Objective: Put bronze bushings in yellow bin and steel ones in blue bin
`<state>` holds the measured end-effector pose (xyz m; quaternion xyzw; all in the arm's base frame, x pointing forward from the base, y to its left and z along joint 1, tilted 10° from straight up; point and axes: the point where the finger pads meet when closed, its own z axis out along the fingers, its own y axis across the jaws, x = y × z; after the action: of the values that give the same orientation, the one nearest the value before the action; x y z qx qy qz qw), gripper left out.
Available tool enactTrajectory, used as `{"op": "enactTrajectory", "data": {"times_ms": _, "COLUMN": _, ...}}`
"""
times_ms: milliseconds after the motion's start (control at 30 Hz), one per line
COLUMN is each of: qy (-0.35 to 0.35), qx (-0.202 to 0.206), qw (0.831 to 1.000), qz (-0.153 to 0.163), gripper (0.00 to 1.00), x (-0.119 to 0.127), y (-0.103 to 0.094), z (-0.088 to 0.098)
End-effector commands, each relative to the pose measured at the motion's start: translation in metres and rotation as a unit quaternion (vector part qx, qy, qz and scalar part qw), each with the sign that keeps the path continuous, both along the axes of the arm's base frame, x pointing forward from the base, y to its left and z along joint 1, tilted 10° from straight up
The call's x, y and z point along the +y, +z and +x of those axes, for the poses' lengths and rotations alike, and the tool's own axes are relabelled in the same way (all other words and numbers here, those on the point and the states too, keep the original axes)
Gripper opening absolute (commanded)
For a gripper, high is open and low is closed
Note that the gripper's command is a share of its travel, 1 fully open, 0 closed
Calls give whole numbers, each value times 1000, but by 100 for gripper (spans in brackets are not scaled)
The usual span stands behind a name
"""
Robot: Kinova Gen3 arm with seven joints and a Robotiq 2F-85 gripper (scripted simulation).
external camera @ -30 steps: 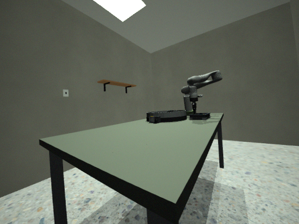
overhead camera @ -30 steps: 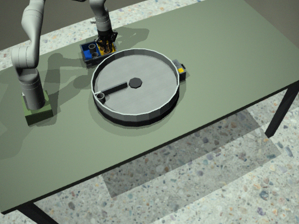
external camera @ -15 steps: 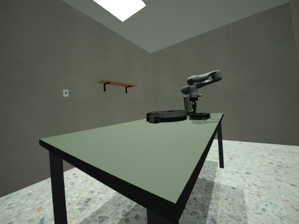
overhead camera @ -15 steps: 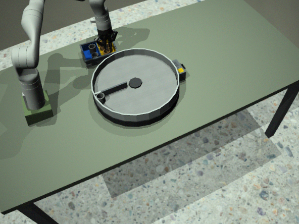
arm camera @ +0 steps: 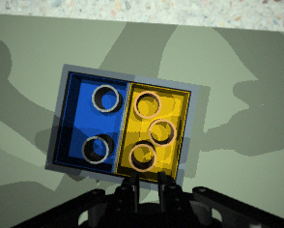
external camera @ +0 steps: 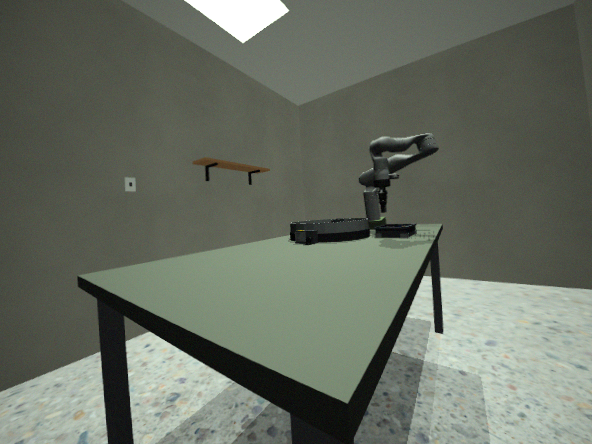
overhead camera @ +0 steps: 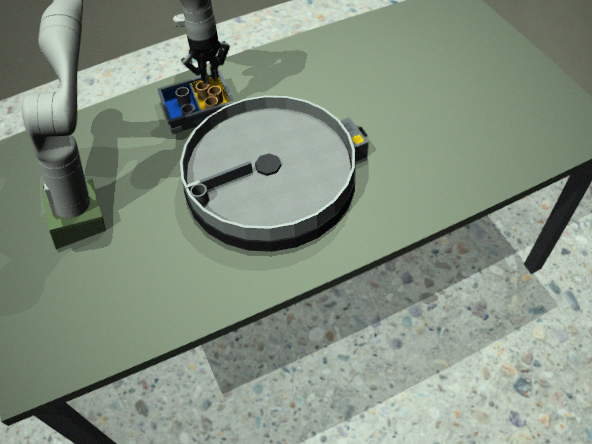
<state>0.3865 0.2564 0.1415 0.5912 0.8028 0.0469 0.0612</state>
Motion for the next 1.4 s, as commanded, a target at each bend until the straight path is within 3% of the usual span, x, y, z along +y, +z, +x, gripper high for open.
{"op": "enactTrajectory", "data": {"times_ms": 0, "qy": 5, "qx": -5, "qw": 1000, "qz": 11, "gripper": 19, "x": 6, "y": 32, "z": -2}}
{"op": "enactTrajectory", "data": {"times_ms": 33, "qy": 5, "qx": -5, "qw": 1000, "qz": 11, "gripper": 19, "x": 6, "y": 42, "z": -4}}
{"op": "enactTrajectory", "data": {"times_ms": 1367, "qy": 5, "qx": -5, "qw": 1000, "qz": 11, "gripper": 19, "x": 6, "y": 42, "z": -4}}
